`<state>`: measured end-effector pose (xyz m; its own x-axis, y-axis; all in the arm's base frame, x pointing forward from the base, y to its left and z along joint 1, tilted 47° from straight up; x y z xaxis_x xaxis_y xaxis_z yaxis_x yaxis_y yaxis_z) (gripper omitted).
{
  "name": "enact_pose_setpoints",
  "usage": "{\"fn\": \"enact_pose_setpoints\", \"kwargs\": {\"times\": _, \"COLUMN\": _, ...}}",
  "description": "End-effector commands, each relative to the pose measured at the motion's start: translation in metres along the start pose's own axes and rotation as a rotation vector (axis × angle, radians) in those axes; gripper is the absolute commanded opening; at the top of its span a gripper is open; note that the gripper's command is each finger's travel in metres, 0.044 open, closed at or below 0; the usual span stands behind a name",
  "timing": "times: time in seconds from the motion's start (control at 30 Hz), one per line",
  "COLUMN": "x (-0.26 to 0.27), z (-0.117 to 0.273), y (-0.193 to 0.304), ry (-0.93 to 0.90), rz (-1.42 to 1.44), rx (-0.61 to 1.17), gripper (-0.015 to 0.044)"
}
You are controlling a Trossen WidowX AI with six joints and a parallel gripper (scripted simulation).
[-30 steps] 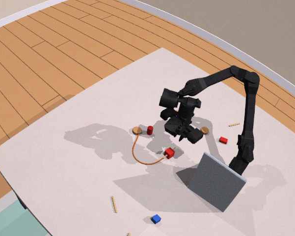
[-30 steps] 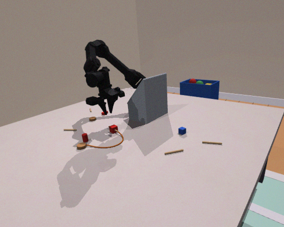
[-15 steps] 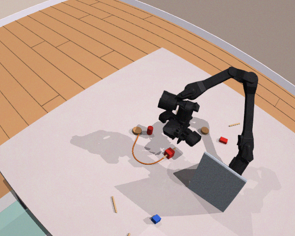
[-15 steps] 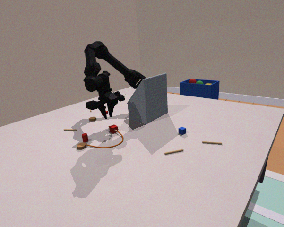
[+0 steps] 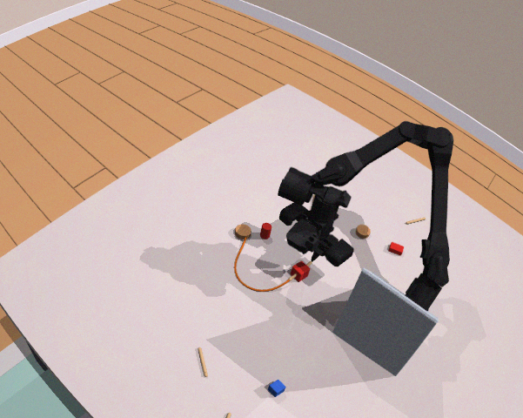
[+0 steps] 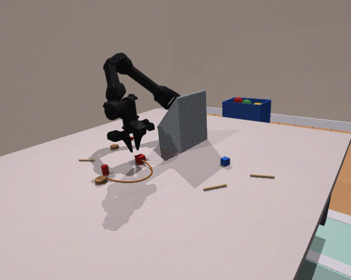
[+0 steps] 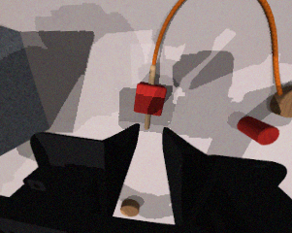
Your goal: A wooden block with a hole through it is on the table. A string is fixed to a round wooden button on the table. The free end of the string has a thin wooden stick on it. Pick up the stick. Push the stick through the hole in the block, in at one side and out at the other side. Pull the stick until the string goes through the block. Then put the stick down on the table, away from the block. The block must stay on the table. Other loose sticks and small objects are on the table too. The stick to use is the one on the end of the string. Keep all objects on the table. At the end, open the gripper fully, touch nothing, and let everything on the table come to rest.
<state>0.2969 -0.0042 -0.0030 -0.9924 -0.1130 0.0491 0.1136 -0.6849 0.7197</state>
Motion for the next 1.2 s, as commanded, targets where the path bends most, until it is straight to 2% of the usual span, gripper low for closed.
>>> {"fn": "enact_pose_setpoints", "kwargs": {"times": 0.0, "x": 0.002, "z": -0.009, "y": 0.0, "ry": -0.009, "rz": 0.01, "rx": 0.007, "gripper": 0.012}}
{"fn": "enact_pose_setpoints", "kwargs": {"times": 0.53, "x": 0.005, "z": -0.035, "y": 0.001, "ry": -0.011, "rz": 0.009, "rx": 0.012, "gripper": 0.012}}
{"fn": "enact_pose_setpoints", "kwargs": {"times": 0.8, "x": 0.005, "z": -0.036, "y": 0.002, "ry": -0.011, "rz": 0.009, "rx": 0.012, "gripper": 0.012}}
{"fn": "enact_pose_setpoints", "kwargs": {"times": 0.97, "x": 0.005, "z": -0.035, "y": 0.001, "ry": -0.007, "rz": 0.003, "rx": 0.007, "gripper": 0.0}}
{"fn": "enact_pose_setpoints", "kwargs": {"times": 1.17, "x": 0.005, "z": -0.035, "y": 0.001, "ry": -0.007, "rz": 0.003, "rx": 0.007, "gripper": 0.0}}
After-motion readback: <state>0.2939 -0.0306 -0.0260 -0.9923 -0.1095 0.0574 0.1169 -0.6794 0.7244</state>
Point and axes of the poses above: the point midway between the two fingers, 35 mm back from their tips, its own z axis back along the fingers, its own x axis across the jaws, y = z × x, the point moved 4 cm from there along z, back along the fingers, and after that the axes turned 12 degrees about z, right-handed, at the moved point
